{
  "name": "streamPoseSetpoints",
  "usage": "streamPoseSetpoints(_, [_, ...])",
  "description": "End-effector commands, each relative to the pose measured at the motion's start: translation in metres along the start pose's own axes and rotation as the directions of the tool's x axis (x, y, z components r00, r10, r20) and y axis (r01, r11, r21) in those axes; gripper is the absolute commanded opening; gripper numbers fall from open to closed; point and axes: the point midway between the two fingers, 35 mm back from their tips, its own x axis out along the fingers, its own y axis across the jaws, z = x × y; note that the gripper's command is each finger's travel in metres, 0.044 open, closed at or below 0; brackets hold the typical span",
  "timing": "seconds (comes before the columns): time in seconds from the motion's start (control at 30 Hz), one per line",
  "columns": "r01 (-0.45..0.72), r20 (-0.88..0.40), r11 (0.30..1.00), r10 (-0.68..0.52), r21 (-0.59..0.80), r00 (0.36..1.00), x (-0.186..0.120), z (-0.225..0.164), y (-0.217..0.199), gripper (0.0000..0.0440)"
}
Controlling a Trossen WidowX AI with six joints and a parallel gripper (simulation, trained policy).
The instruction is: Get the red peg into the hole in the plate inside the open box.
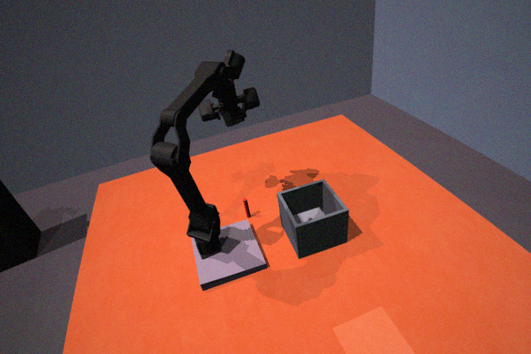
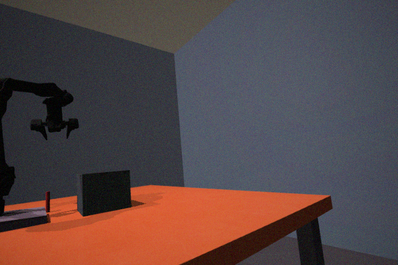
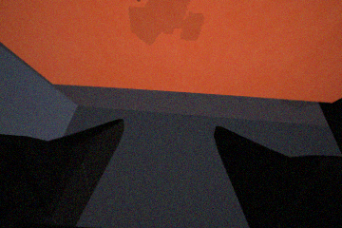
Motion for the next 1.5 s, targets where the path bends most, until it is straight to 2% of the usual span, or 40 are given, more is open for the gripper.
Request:
streamPoseSetpoints(0.0, [0.000,0.019,1.000,0.000,-0.015,1.000,0.001,0.006,0.001,0.0414])
streamPoseSetpoints(0.13, [0.009,0.103,0.996,0.000,-0.087,0.995,0.003,0.033,0.005,0.0440])
streamPoseSetpoints(0.43, [0.112,0.276,0.972,-0.052,-0.208,0.960,0.017,0.093,0.002,0.0440])
streamPoseSetpoints(0.77, [0.281,0.420,0.923,-0.153,-0.262,0.895,0.035,0.152,-0.011,0.0440])
streamPoseSetpoints(1.07, [0.399,0.496,0.879,-0.232,-0.262,0.837,0.051,0.197,-0.024,0.0440])
streamPoseSetpoints(1.47, [0.465,0.527,0.856,-0.294,-0.226,0.797,0.071,0.244,-0.041,0.0440])
